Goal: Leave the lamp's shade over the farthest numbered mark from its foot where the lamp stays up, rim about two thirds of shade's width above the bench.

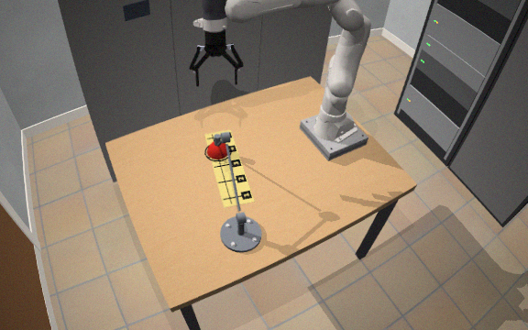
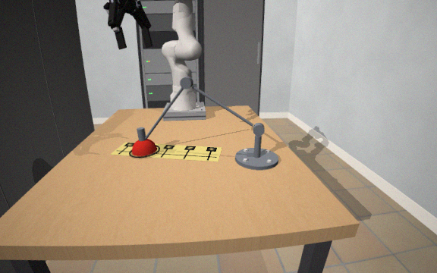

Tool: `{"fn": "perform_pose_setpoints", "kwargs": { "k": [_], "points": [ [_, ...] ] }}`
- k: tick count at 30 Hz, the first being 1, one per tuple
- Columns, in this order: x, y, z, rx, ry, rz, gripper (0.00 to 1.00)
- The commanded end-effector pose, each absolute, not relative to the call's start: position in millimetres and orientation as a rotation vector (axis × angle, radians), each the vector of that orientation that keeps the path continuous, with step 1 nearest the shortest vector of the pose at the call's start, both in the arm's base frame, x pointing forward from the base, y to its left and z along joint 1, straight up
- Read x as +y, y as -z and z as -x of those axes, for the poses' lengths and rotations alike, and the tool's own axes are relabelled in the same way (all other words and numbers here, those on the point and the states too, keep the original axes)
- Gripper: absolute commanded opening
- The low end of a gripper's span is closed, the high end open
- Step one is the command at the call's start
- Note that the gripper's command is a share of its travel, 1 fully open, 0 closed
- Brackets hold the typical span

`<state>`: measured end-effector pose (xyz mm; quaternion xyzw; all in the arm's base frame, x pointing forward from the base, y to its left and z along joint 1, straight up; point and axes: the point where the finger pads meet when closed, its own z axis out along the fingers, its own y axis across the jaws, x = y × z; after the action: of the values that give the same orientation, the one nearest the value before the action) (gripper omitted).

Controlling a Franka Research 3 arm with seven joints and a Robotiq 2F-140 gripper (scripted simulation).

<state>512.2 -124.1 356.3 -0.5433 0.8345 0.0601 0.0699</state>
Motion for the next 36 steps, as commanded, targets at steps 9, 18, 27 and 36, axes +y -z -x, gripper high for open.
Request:
{"fn": "perform_pose_setpoints", "kwargs": {
  "k": [9, 18, 27, 36],
  "points": [
    [-122, -356, -512, 2.315, -0.310, 1.662, 1.00],
    [-124, -356, -512, 2.252, -0.366, 1.638, 1.00],
    [-120, -356, -513, 2.186, -0.390, 1.692, 1.00],
    [-119, -339, -513, 2.162, -0.400, 1.710, 1.00]
  ]
}}
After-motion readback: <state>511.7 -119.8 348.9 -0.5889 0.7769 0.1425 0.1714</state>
